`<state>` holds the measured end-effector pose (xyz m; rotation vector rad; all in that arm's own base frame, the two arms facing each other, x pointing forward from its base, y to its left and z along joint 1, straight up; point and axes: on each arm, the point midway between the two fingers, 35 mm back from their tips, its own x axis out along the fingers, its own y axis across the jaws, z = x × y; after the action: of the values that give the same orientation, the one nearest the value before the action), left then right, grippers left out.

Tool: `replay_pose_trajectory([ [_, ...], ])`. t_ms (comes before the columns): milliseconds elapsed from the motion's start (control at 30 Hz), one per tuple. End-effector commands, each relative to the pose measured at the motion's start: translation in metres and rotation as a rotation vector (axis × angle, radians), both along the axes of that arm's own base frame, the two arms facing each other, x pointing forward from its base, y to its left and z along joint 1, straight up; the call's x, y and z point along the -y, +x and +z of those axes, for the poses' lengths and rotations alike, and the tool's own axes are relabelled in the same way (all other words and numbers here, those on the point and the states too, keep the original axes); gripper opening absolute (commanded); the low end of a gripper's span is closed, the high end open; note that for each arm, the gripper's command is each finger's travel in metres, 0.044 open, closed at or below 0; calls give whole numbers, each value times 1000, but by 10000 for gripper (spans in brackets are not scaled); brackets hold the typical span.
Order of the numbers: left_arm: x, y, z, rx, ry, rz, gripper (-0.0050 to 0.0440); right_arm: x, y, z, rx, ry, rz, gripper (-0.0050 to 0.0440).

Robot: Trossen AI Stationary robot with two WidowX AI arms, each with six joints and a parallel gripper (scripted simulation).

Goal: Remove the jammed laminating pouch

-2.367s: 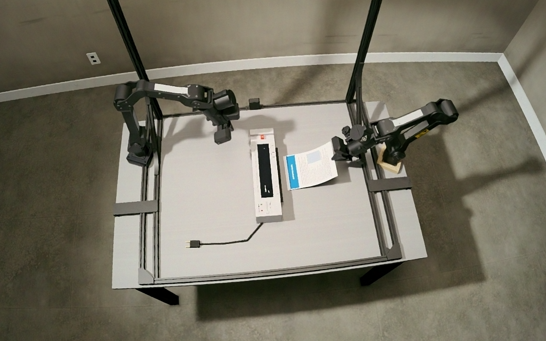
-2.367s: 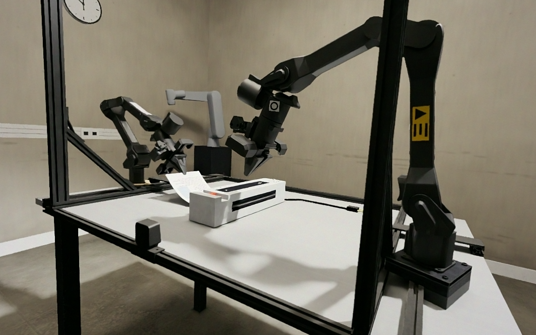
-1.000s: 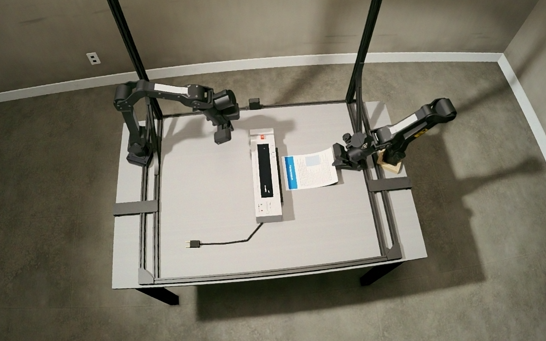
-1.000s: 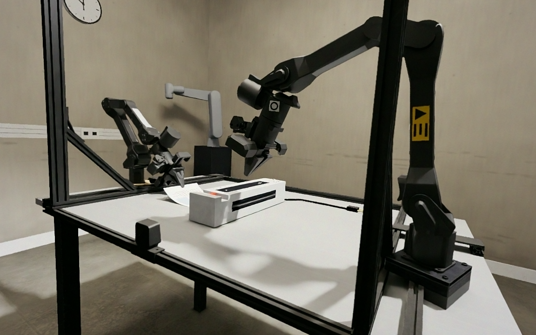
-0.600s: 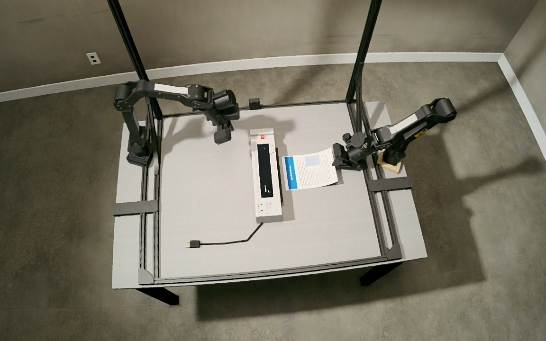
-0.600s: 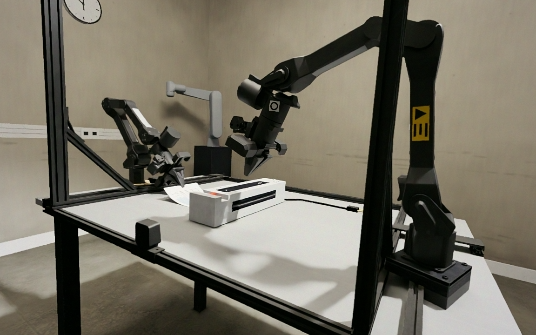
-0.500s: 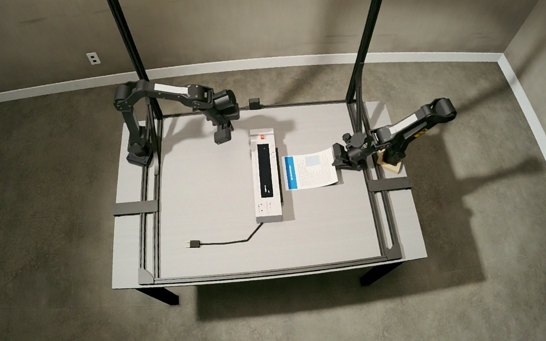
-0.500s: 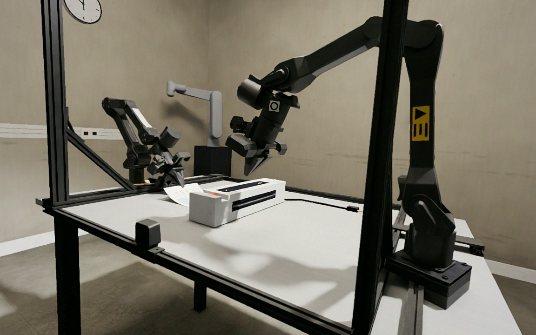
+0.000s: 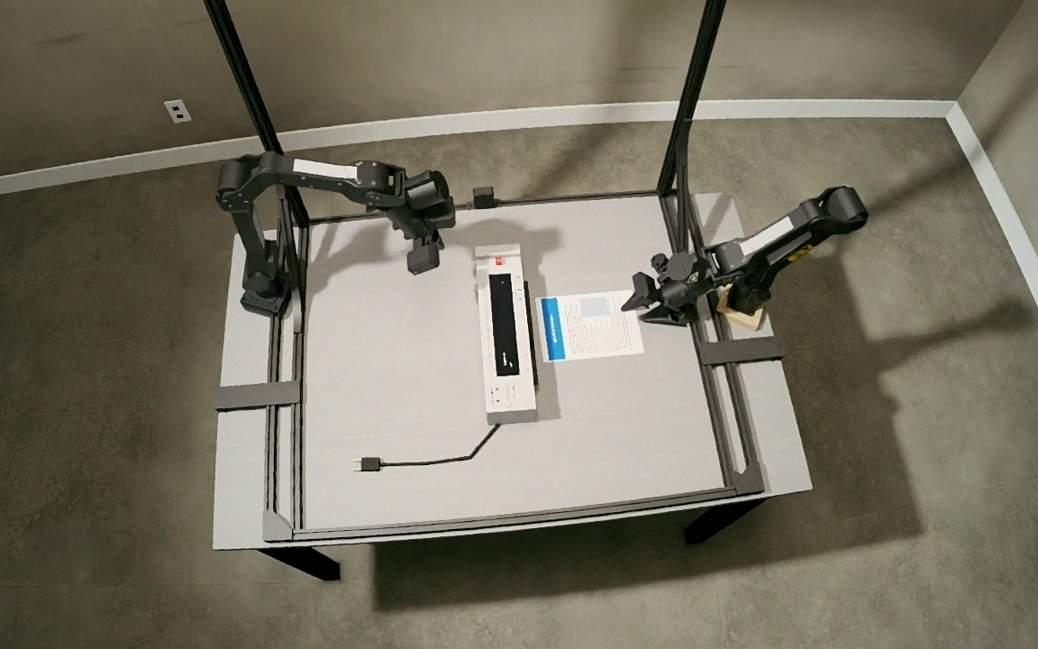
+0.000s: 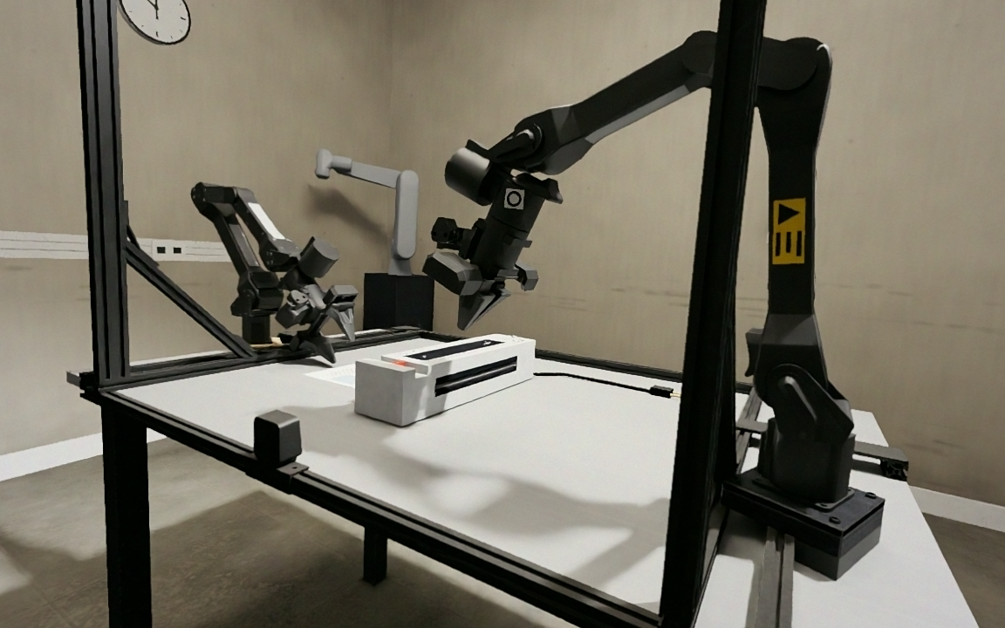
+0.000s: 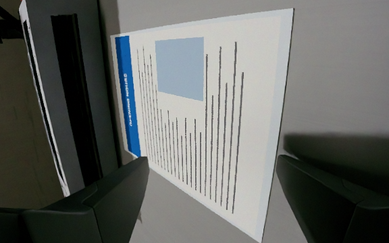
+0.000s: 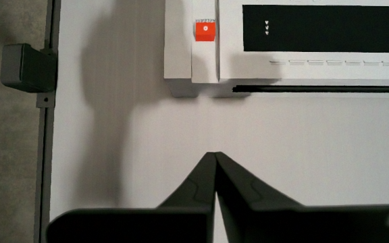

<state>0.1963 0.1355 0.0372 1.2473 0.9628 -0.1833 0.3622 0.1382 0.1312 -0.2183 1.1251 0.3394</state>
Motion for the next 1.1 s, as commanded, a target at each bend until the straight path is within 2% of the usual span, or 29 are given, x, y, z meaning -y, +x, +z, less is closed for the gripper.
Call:
replay_pose_trajectory([
  [0,-2,3,5,12,10,0,342,-1,2,11,28,11,0,-50],
  [633,-2,2,5,11,8,0,342,-1,2,11,28,11,0,-50],
  [1067,-47,-24,5,8,6,-1,342,-1,2,11,28,11,0,-50],
])
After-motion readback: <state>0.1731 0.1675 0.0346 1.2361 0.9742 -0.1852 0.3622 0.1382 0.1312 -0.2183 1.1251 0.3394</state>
